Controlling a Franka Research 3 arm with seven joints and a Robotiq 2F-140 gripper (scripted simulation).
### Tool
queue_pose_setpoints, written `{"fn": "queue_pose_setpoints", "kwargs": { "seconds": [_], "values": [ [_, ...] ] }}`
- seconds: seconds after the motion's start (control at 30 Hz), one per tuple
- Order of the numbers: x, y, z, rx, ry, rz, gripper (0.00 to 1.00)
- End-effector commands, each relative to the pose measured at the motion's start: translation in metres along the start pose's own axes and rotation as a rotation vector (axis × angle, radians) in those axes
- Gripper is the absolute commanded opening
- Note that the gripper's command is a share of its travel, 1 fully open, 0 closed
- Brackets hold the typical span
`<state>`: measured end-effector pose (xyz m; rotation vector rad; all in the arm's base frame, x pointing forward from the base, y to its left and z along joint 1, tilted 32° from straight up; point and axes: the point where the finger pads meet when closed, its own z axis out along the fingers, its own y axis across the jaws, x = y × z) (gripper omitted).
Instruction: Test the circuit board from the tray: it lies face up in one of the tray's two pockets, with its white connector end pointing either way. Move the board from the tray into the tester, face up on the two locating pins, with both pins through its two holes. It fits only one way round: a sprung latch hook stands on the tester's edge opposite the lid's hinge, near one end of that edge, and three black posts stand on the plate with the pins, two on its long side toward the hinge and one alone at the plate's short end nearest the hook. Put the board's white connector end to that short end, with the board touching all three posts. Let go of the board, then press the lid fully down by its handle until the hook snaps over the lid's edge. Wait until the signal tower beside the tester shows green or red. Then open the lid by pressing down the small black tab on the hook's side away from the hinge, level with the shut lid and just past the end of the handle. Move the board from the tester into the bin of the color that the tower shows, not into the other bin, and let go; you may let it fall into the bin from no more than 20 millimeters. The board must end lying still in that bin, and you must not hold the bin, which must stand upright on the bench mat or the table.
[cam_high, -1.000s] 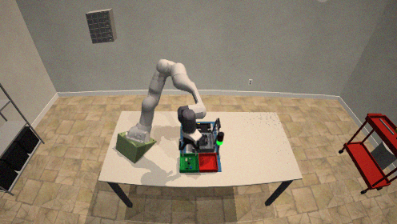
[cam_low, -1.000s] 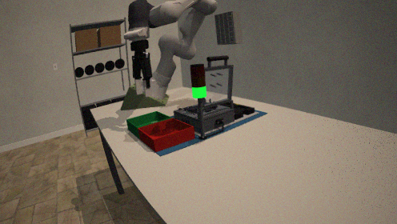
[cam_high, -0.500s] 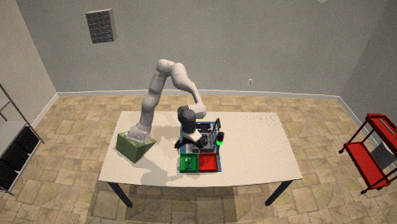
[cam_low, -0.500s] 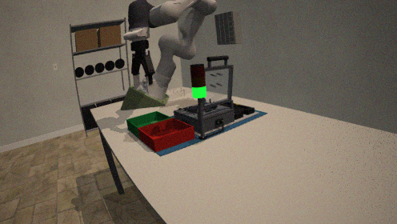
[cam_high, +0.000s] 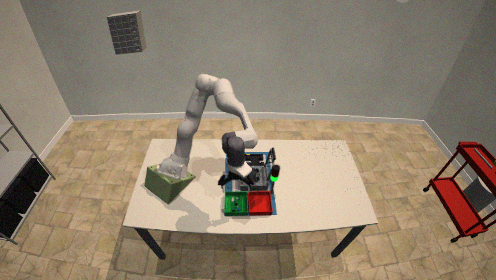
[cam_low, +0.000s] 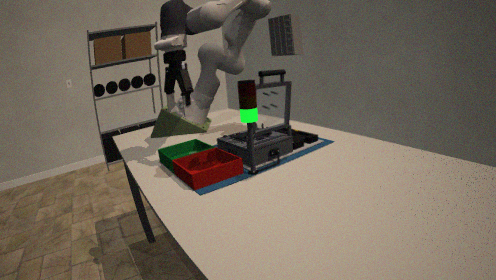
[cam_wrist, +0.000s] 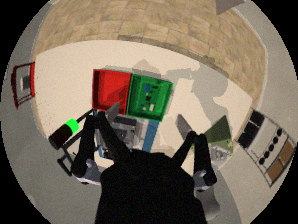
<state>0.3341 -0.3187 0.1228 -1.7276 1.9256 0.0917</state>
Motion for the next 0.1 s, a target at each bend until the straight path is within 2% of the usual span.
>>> {"fn": "queue_pose_setpoints", "kwargs": {
  "seconds": [0.0, 0.07],
  "values": [
    [-0.0001, -0.0008, -0.0017, 0.001, 0.000, 0.005, 1.00],
    [-0.0001, -0.0008, -0.0017, 0.001, 0.000, 0.005, 1.00]
  ]
}}
